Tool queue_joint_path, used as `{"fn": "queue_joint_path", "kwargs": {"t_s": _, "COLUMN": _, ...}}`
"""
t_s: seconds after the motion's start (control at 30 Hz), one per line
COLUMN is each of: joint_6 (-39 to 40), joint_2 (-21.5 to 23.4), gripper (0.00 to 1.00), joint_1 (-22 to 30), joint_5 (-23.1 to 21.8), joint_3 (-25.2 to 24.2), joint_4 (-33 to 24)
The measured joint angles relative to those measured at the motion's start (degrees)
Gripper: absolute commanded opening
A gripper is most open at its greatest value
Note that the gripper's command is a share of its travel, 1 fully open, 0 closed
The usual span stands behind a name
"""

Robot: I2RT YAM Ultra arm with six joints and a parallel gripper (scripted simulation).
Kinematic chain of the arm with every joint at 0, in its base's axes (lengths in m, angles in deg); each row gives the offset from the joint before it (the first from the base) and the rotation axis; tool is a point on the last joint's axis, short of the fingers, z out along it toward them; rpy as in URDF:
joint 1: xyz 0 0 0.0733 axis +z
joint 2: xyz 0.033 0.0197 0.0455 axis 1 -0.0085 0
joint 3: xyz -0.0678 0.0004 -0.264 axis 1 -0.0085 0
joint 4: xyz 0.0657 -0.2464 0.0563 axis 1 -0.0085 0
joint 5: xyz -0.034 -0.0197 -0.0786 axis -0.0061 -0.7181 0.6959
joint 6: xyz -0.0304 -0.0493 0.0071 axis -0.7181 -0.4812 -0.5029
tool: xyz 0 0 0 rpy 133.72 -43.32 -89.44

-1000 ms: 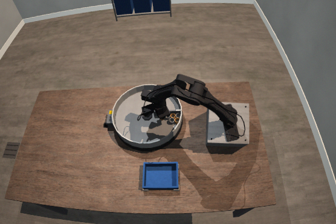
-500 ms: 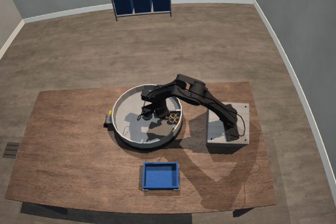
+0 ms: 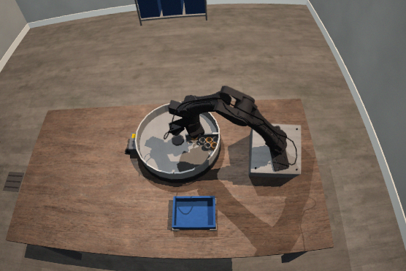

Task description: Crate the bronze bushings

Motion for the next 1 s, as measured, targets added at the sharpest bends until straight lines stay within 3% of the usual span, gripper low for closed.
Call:
{"fn": "queue_joint_path", "kwargs": {"t_s": 0.37, "joint_6": -1.40, "joint_2": 1.99, "gripper": 0.00, "joint_1": -1.38, "joint_5": 0.46, "joint_3": 2.99, "joint_4": -5.60}}
{"fn": "queue_joint_path", "kwargs": {"t_s": 1.0, "joint_6": -1.62, "joint_2": 1.99, "gripper": 0.00, "joint_1": -1.38, "joint_5": 0.46, "joint_3": 3.06, "joint_4": -6.91}}
